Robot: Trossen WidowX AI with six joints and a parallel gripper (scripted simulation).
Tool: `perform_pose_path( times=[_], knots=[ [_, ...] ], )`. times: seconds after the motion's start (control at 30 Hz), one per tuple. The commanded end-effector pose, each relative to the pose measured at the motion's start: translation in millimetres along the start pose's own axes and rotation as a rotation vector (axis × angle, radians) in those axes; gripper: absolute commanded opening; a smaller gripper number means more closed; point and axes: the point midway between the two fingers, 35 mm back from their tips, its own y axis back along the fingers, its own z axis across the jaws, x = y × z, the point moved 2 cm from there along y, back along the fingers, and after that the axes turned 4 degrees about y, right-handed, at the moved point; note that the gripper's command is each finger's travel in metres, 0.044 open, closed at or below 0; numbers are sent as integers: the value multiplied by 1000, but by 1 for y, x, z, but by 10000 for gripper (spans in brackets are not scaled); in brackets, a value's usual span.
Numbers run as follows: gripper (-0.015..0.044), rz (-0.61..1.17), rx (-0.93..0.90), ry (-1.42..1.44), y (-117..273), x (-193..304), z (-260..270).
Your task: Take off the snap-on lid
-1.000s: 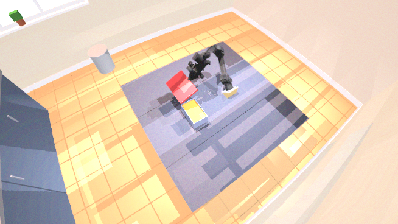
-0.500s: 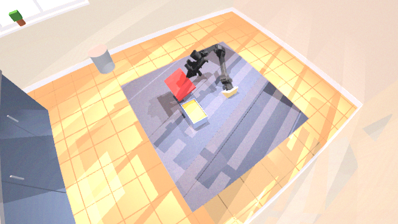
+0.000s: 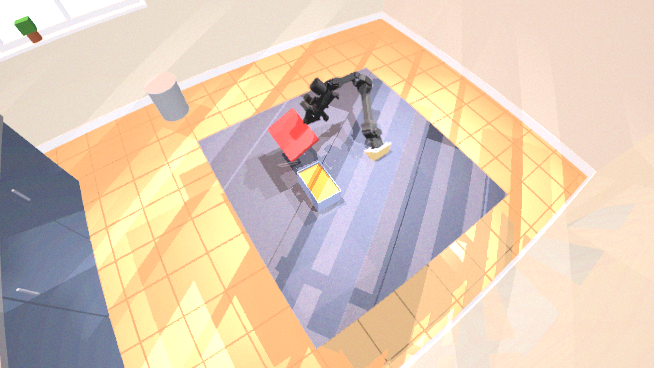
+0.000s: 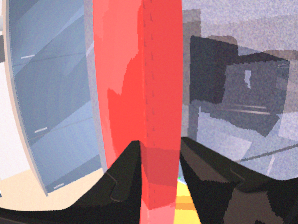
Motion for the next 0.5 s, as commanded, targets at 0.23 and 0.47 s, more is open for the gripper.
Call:
perform_pose_path(
  times=[0.23, 0.47],
  knots=[
    [0, 1, -21, -10, 5, -26, 1],
    [0, 0, -21, -10, 6, -40, -1]
  ],
)
